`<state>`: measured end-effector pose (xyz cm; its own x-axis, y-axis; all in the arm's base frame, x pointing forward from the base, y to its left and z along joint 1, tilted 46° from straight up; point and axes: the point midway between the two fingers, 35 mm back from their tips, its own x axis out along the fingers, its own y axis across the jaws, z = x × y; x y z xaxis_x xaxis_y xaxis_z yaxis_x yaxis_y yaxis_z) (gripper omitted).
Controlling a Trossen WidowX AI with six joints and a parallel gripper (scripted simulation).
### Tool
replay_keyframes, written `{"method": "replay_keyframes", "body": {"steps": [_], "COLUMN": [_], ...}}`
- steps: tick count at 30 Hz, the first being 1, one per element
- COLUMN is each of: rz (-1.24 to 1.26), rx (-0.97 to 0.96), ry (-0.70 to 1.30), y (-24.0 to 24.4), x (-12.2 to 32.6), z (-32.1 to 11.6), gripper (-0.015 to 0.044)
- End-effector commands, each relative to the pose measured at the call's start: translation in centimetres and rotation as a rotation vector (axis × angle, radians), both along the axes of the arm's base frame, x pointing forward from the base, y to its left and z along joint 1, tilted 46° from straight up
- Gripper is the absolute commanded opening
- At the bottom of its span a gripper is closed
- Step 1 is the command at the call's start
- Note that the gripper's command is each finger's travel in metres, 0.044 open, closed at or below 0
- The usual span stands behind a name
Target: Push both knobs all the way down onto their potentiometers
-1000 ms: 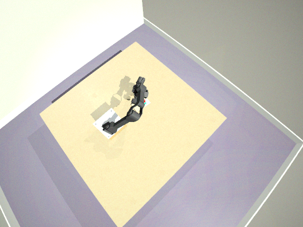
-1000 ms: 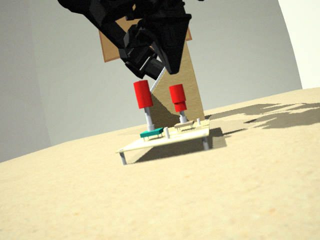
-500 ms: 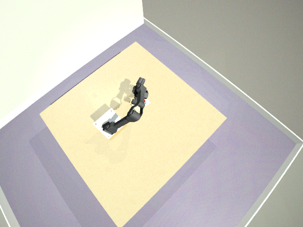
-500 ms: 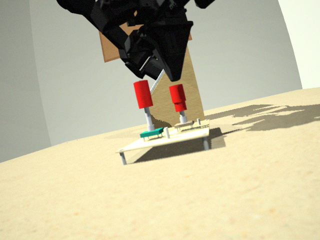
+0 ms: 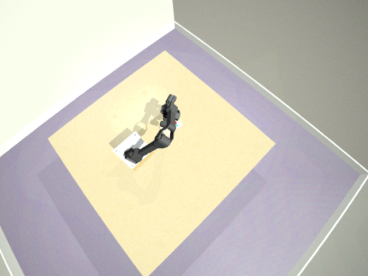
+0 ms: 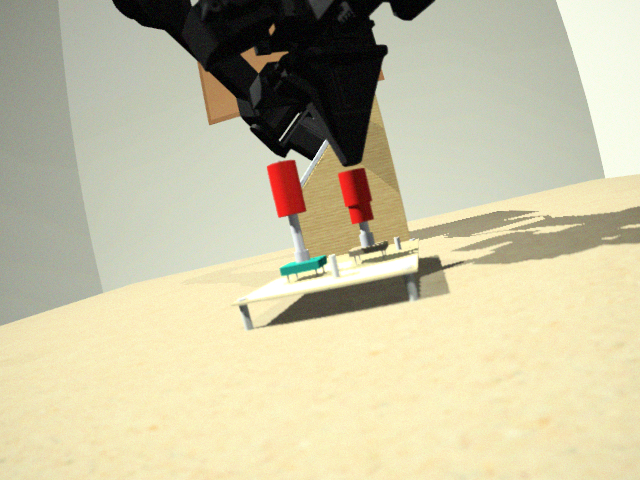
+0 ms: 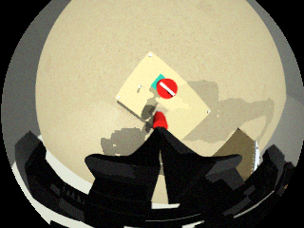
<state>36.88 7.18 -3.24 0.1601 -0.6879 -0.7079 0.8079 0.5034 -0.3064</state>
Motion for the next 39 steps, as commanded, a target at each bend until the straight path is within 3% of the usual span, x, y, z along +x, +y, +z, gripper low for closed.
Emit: {"method": "replay_keyframes", "body": {"steps": [1, 39], "rz": [0.000, 0.000], "rx": [-0.007, -0.007], "ry": [0.001, 0.001], "y": [-0.30, -0.56], "x": [0.05, 0.11], "z": [-0.10, -0.36], "gripper": [0.0000, 0.0000]}}
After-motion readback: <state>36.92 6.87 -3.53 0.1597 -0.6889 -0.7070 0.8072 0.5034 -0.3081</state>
